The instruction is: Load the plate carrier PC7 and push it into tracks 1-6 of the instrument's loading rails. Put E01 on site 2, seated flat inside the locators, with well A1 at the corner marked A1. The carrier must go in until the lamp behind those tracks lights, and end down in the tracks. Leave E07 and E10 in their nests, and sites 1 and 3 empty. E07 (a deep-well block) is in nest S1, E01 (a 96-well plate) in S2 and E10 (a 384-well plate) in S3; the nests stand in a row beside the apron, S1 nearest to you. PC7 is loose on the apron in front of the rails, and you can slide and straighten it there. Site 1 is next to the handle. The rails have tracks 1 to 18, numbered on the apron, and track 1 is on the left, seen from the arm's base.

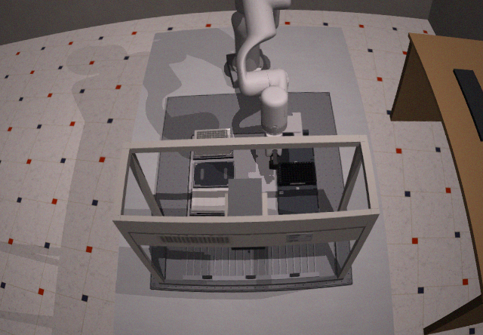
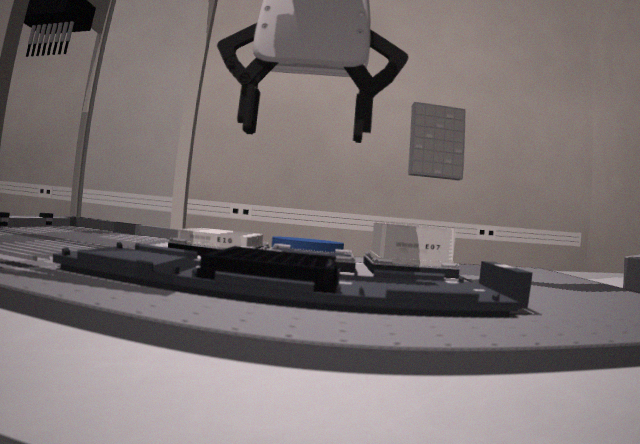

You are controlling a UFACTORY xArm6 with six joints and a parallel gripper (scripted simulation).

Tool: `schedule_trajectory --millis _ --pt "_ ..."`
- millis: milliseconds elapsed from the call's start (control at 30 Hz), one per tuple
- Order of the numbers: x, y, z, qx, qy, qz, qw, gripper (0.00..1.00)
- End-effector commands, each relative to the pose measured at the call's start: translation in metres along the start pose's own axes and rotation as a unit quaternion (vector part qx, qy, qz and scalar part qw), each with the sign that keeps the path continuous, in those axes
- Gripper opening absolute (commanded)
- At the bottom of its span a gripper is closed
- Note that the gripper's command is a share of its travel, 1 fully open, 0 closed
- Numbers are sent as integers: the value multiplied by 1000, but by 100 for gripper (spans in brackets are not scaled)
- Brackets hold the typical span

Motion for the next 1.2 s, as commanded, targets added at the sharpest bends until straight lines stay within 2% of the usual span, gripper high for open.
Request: schedule_trajectory --millis 0,100,600,667,1167 --pt "-4 -2 26 1 0 -2 1000 100" --pt "-5 -2 31 1 0 -2 1000 100" --pt "-21 -2 105 1 0 -2 1000 100" --pt "-21 -2 105 1 0 -2 1000 100" --pt "-36 -2 178 1 0 -2 1000 100"
Point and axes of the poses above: the point where the finger pads meet when closed, its own y axis out along the fingers, its own x axis across the jaws, z = x × y, the point moved 4 cm from there along -y, back along the fingers, and after that the axes turned 12 degrees about y, right-handed, at the moved point
